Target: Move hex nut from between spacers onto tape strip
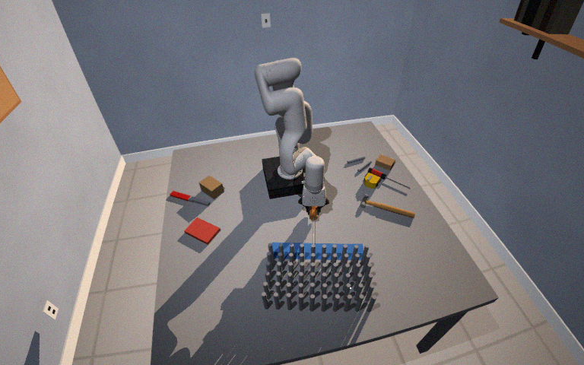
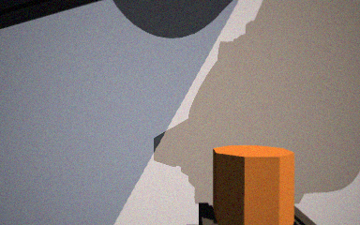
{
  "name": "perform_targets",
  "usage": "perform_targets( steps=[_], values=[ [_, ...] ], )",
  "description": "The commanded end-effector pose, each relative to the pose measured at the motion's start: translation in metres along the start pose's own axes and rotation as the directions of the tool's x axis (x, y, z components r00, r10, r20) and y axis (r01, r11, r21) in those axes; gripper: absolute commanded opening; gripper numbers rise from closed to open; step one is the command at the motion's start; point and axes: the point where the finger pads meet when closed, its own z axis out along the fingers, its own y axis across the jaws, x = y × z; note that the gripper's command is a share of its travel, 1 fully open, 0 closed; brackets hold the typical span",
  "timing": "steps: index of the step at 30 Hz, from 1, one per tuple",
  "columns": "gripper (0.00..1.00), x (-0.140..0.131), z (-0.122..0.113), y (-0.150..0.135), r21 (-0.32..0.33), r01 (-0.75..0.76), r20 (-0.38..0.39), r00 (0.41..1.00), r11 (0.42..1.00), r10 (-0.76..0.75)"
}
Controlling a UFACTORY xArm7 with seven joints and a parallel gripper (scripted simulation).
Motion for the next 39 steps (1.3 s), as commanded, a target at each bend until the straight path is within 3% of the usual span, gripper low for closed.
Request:
perform_targets(
  steps=[1,39],
  values=[
    [0.00,-0.001,0.000,0.000,-0.001,0.000,0.002,1.000,1.000,0.000],
    [0.00,-0.001,0.016,0.000,-0.001,0.000,0.002,1.000,1.000,0.000]
  ],
)
